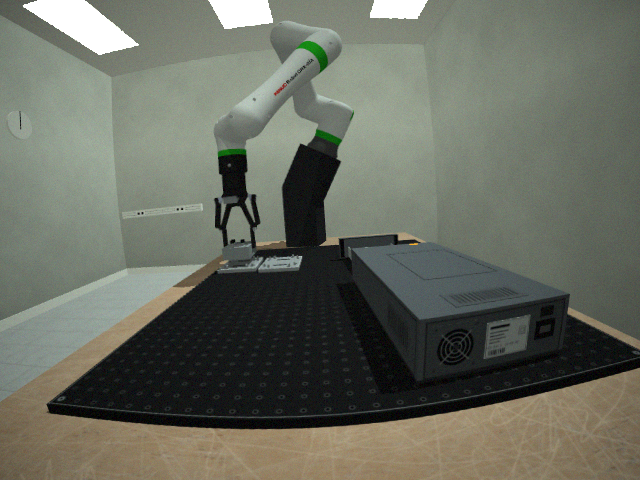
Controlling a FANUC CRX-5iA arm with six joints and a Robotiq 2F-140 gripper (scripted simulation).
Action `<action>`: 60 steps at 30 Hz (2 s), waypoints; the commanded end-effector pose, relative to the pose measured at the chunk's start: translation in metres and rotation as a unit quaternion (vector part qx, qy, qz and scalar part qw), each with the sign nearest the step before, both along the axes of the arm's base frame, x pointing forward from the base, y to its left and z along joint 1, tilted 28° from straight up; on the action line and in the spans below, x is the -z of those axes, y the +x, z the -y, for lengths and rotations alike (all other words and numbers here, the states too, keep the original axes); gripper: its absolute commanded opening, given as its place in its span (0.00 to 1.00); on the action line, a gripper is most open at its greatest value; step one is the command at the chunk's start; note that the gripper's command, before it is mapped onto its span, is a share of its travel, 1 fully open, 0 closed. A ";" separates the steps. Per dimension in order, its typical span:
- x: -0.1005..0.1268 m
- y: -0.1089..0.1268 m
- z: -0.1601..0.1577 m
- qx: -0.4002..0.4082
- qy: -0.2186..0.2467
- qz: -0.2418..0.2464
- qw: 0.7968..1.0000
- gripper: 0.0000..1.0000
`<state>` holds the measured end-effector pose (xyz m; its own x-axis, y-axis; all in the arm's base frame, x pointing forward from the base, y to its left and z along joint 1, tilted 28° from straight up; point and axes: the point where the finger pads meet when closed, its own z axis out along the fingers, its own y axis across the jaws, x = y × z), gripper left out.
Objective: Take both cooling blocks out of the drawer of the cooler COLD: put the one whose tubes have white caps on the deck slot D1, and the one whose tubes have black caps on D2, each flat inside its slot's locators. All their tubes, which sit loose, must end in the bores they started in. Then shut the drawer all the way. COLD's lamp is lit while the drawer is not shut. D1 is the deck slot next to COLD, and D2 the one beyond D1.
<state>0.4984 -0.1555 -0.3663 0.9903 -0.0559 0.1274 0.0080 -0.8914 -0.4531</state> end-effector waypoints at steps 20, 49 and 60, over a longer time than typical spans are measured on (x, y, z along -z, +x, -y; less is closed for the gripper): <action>-0.009 -0.001 0.005 0.000 -0.001 0.001 1.000 0.10; -0.012 -0.001 0.007 0.000 -0.001 0.001 1.000 0.10; -0.007 0.000 0.004 0.000 -0.001 0.001 1.000 0.10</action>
